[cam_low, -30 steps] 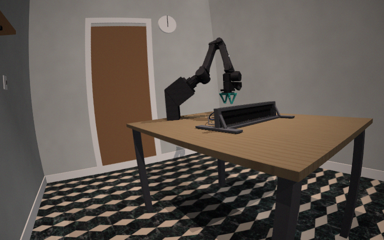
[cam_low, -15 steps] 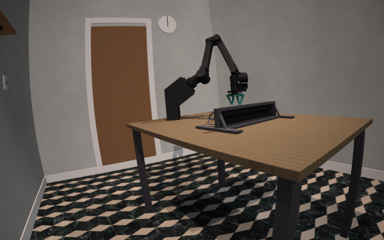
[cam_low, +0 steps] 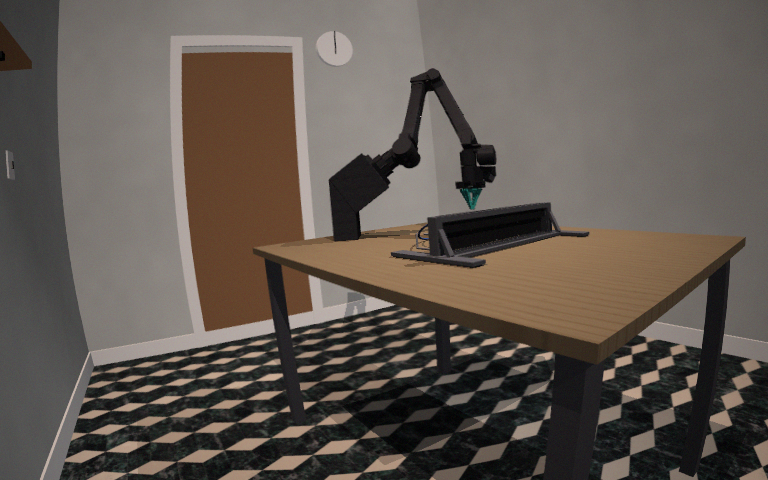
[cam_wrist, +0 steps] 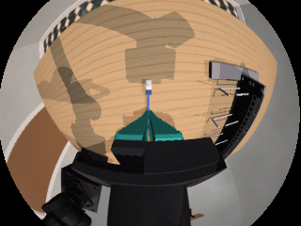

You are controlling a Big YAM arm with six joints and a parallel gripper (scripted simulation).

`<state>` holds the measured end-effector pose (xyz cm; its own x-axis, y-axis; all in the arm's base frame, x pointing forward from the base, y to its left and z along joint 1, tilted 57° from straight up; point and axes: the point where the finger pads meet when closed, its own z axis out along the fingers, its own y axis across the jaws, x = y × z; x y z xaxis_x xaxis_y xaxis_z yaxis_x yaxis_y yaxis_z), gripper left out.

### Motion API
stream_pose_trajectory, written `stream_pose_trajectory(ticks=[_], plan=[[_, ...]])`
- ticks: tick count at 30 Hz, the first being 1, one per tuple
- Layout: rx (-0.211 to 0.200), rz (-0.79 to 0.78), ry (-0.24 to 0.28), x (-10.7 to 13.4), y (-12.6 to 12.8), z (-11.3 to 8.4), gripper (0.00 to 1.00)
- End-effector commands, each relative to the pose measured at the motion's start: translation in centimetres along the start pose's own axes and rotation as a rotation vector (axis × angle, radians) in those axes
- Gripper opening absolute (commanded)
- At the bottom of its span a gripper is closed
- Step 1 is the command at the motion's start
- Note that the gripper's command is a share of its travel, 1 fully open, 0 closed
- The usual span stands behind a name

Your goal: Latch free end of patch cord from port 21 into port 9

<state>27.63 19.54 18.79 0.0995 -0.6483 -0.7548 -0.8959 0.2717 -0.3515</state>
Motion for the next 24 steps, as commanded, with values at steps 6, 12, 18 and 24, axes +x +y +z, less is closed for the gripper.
stream_pose_trajectory(ticks=[6, 12, 18, 24], plan=[[0.017, -0.028, -0.029, -1.03, -0.02, -0.34, 0.00], [0.020, -0.031, -0.032, -1.25, -0.17, -0.41, 0.00], [0.024, -0.036, -0.037, -1.57, -0.39, -0.50, 0.00], [0.025, -0.038, -0.038, -1.73, -0.52, -0.51, 0.00]])
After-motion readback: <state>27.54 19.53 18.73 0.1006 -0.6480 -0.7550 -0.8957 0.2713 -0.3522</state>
